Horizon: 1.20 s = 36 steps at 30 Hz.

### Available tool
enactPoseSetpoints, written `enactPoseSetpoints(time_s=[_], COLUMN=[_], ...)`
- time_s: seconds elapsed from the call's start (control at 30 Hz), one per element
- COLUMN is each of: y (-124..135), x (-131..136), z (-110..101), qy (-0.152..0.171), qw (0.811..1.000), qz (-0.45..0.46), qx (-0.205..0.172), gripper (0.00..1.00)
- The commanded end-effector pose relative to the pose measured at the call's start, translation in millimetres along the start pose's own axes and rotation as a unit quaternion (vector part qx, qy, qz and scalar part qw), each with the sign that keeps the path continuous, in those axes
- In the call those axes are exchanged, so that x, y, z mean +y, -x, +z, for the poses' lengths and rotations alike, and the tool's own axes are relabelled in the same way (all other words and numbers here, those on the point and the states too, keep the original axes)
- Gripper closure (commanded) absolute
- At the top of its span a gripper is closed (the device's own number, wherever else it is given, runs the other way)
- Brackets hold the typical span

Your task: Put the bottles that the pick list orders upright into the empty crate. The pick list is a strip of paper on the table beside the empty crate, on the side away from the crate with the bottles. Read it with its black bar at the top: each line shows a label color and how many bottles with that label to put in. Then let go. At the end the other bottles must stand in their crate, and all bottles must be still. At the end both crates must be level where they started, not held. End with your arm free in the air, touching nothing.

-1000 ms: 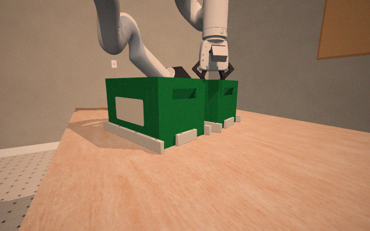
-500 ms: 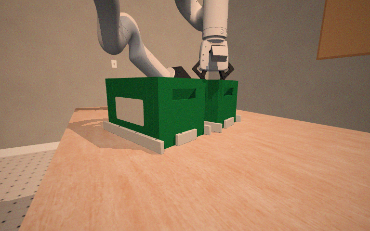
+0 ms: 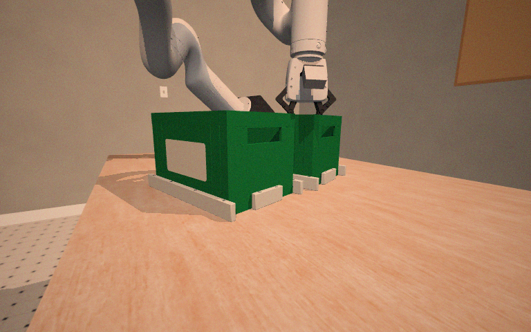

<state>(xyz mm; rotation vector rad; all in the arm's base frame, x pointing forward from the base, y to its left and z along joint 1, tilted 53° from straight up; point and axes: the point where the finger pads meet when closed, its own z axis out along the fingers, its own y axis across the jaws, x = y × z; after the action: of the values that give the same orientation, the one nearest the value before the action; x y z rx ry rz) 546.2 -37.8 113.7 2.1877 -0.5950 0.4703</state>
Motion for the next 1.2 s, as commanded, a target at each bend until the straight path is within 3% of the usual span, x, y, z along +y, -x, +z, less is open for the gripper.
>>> enactPoseSetpoints(time_s=[0.0, 0.57, 1.17], y=[0, 0, 0], x=[0, 0, 0], z=[-1, -1, -43], qy=[0.000, 0.000, 0.000], qw=[1.000, 1.000, 1.000], qz=[0.000, 0.000, 0.000], qx=[0.000, 0.000, 0.000], gripper=[0.35, 0.35, 0.35])
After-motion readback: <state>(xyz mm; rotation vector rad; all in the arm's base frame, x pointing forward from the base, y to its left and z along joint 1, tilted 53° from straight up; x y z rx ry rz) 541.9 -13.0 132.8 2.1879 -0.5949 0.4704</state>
